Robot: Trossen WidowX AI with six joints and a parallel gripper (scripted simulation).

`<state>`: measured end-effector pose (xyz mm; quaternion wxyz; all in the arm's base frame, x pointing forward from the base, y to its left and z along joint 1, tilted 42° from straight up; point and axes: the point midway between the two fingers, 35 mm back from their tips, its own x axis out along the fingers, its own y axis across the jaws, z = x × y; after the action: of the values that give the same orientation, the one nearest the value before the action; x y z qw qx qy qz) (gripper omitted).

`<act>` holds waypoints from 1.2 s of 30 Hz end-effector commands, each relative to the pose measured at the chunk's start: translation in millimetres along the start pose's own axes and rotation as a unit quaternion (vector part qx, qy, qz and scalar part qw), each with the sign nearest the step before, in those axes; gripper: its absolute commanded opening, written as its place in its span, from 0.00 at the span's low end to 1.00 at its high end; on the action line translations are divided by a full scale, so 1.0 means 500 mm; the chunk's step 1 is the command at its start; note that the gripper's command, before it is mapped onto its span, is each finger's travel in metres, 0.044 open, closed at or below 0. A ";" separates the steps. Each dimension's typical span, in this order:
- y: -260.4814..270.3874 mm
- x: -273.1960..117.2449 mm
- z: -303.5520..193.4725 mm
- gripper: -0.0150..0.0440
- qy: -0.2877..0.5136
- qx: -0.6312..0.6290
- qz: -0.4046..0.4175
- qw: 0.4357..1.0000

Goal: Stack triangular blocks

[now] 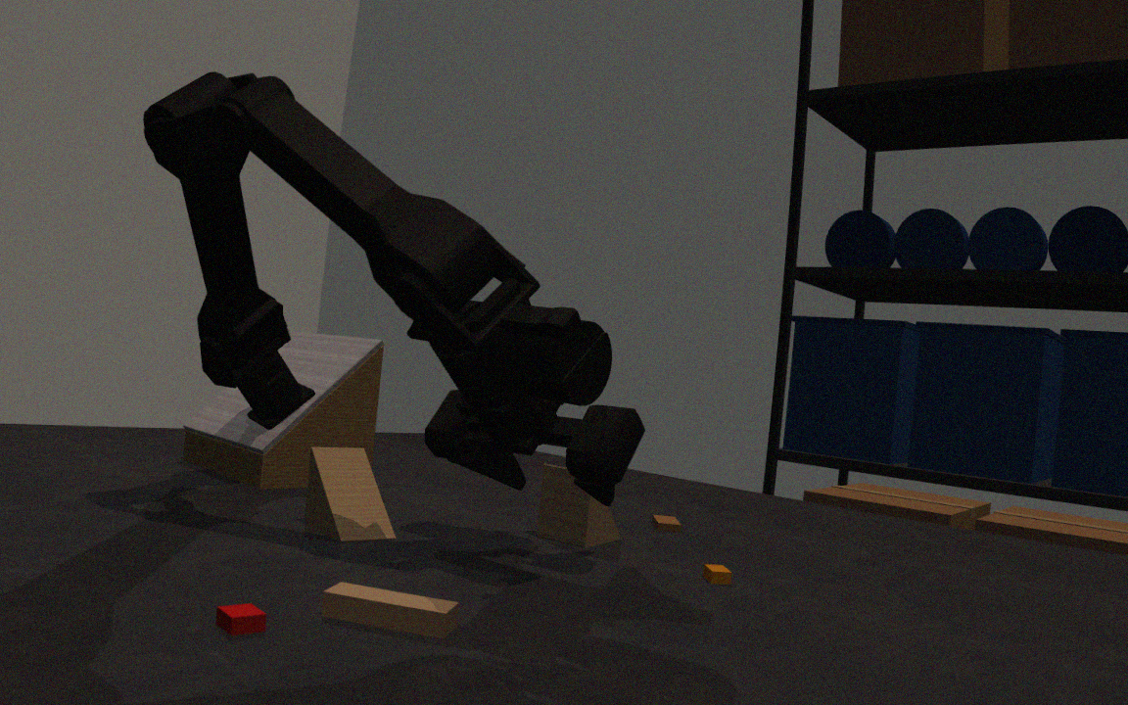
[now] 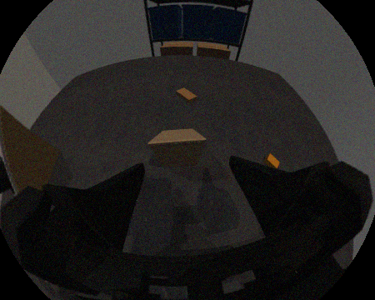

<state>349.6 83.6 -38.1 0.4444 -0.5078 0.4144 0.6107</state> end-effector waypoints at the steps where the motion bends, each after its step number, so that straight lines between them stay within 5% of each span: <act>1: 0.009 0.023 0.001 1.00 -0.003 0.004 0.008 1.000; 32: 0.018 0.110 0.002 1.00 -0.003 0.004 0.008 1.000; 36: 0.018 0.110 0.002 0.82 -0.003 0.004 0.008 1.000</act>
<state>339.0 88.8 -88.7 0.4426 -0.5056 0.4162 0.6126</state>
